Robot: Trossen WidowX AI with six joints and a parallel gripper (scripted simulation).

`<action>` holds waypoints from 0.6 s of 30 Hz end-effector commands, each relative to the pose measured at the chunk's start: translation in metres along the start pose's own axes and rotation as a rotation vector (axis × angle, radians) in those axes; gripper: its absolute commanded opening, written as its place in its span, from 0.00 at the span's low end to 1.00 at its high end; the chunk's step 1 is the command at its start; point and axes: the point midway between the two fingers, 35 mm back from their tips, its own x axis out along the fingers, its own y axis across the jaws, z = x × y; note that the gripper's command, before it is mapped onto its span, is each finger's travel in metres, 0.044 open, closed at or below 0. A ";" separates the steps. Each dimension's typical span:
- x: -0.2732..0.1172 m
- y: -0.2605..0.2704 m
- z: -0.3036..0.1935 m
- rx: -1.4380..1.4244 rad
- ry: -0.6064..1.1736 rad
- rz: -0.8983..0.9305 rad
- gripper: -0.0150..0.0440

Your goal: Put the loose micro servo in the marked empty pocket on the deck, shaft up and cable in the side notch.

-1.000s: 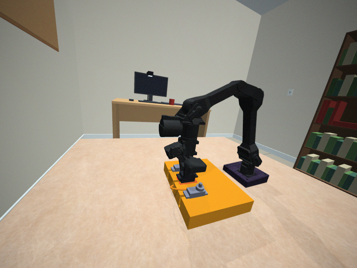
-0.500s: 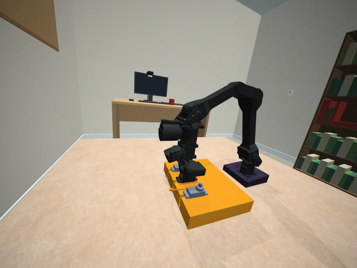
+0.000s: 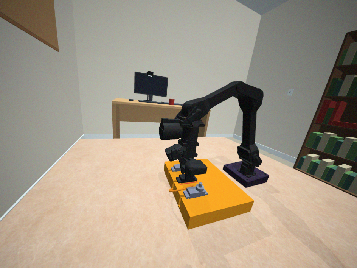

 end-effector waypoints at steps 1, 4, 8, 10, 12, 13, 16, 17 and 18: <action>-0.026 0.000 -0.001 -0.004 -0.024 0.002 0.57; -0.026 0.000 -0.002 -0.004 -0.023 0.002 0.57; -0.024 0.000 -0.004 0.001 -0.021 0.001 0.62; -0.032 0.000 -0.013 0.000 -0.021 0.001 0.71; -0.043 0.000 -0.028 0.000 -0.020 0.001 0.79; -0.051 0.000 -0.038 -0.001 -0.019 0.001 0.84; -0.073 0.000 -0.075 -0.002 -0.017 0.002 0.97; -0.078 0.000 -0.086 -0.004 -0.018 0.003 1.00; -0.082 0.000 -0.095 -0.004 -0.017 0.003 1.00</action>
